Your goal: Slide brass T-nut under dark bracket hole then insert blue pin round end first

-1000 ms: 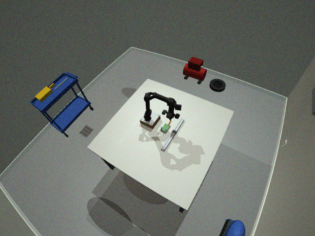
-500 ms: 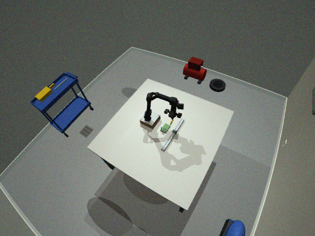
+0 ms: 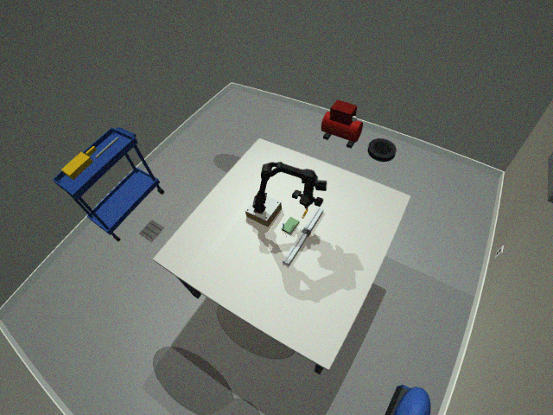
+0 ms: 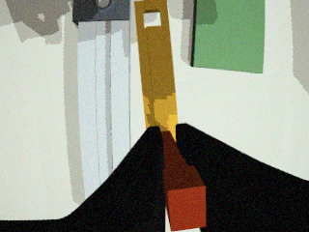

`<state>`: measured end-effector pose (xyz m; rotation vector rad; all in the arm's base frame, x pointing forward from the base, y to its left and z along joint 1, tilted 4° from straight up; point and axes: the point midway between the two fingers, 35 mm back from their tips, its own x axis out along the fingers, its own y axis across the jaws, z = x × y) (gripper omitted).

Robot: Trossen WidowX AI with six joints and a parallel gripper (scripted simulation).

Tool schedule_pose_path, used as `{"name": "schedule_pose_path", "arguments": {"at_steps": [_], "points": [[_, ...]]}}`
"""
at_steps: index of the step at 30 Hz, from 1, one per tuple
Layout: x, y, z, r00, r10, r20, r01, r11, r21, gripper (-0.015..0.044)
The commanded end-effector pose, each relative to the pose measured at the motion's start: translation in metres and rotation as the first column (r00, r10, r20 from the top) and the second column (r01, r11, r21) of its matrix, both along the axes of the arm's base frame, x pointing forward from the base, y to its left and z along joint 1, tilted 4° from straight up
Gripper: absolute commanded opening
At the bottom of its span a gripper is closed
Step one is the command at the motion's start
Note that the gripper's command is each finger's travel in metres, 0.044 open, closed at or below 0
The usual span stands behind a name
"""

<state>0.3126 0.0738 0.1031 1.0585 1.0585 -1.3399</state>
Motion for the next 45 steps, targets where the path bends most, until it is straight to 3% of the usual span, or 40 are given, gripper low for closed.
{"name": "schedule_pose_path", "arguments": {"at_steps": [1, 45], "points": [[0.004, 0.005, 0.0, 1.0, -0.011, -0.001, 0.011, 1.0, 0.002, -0.015], [0.046, 0.062, -0.007, 0.997, -0.075, -0.001, 0.075, 0.997, 0.002, -0.015]]}}
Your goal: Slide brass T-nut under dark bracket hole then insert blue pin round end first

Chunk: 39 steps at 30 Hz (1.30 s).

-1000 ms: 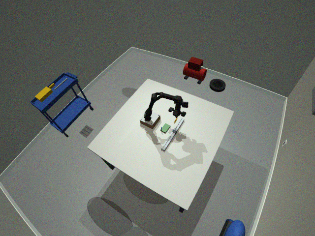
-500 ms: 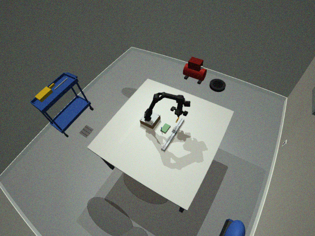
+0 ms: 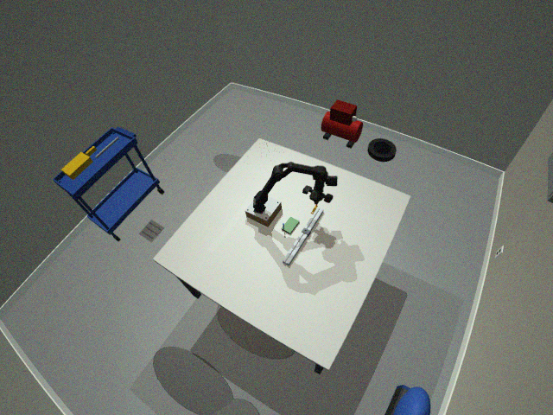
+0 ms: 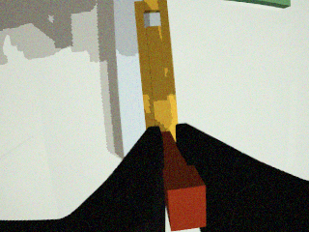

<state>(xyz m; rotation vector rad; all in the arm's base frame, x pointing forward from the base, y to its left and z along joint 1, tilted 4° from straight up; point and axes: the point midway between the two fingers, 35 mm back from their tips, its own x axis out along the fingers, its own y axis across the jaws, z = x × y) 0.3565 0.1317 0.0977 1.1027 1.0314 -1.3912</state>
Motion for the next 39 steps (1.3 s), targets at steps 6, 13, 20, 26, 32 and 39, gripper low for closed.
{"name": "schedule_pose_path", "arguments": {"at_steps": [6, 13, 20, 26, 32, 39], "points": [[0.006, 0.013, -0.003, 1.0, -0.018, -0.002, 0.018, 1.0, 0.0, -0.015], [0.011, 0.023, -0.006, 1.0, -0.028, -0.003, 0.028, 1.0, -0.001, -0.015], [0.012, 0.025, -0.007, 1.0, -0.03, 0.005, 0.03, 1.0, -0.004, -0.015], [0.012, 0.026, -0.008, 0.999, -0.027, 0.024, 0.028, 1.0, -0.01, -0.015], [0.011, 0.026, -0.009, 0.999, -0.025, 0.043, 0.026, 1.0, -0.016, -0.015], [0.011, 0.027, -0.01, 0.998, -0.023, 0.066, 0.025, 0.999, -0.024, -0.015]]}}
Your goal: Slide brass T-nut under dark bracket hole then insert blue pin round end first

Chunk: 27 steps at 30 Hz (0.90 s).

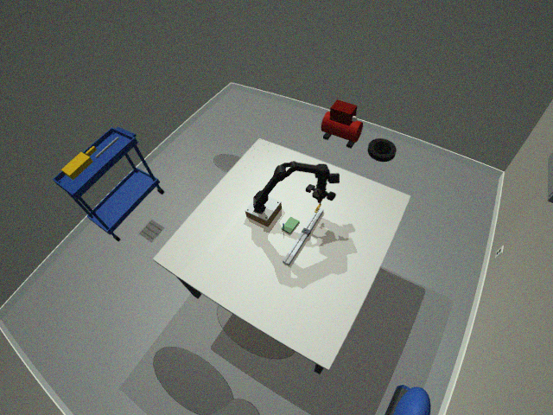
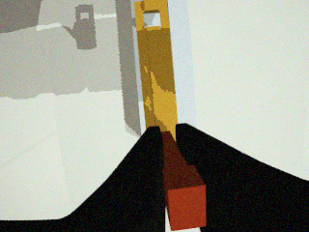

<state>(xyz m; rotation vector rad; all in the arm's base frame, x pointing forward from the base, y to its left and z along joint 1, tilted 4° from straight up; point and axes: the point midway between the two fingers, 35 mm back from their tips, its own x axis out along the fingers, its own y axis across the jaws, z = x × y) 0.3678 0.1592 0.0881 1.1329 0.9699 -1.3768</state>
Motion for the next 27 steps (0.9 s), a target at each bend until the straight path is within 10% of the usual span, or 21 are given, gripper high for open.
{"name": "schedule_pose_path", "arguments": {"at_steps": [1, 27], "points": [[-0.0004, -0.0001, -0.0005, 1.0, -0.004, 0.015, 0.005, 1.0, -0.007, -0.015], [-0.0031, 0.0027, -0.0042, 0.995, 0.005, 0.095, -0.002, 1.0, -0.03, -0.015]]}}
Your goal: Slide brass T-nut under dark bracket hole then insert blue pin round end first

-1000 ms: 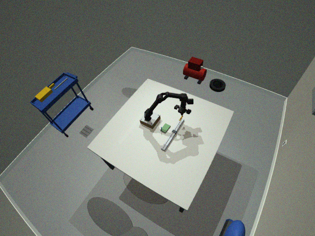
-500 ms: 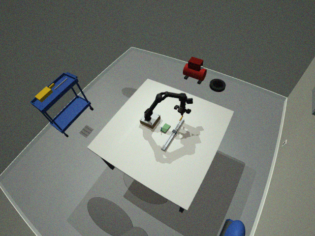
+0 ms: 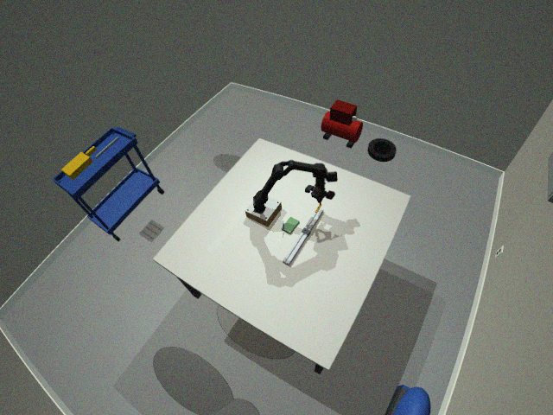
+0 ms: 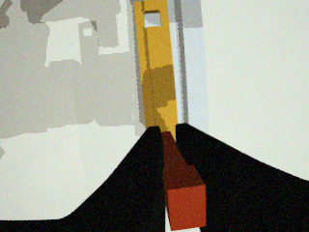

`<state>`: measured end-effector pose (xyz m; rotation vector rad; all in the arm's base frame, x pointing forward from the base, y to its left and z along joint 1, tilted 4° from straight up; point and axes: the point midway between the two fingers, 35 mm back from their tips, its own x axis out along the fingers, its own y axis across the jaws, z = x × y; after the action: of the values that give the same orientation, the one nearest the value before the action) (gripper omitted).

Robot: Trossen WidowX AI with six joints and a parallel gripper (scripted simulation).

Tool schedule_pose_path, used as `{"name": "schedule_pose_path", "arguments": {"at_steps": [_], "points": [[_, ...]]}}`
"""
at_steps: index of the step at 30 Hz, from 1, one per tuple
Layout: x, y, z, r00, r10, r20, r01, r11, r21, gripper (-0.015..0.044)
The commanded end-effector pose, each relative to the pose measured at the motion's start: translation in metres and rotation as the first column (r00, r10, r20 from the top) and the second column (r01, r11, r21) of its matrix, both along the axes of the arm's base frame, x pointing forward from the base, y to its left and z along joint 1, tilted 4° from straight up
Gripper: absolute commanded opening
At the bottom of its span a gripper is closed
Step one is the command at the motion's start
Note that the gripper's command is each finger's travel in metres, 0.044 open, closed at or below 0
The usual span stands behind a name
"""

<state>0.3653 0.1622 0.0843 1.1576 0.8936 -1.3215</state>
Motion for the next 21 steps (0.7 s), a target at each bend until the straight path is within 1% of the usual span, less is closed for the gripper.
{"name": "schedule_pose_path", "arguments": {"at_steps": [1, 21], "points": [[-0.0007, -0.0002, -0.0004, 1.0, -0.004, 0.015, 0.004, 1.0, -0.005, -0.015], [-0.0029, 0.0017, -0.0029, 0.997, -0.002, 0.081, 0.004, 1.0, -0.021, -0.015]]}}
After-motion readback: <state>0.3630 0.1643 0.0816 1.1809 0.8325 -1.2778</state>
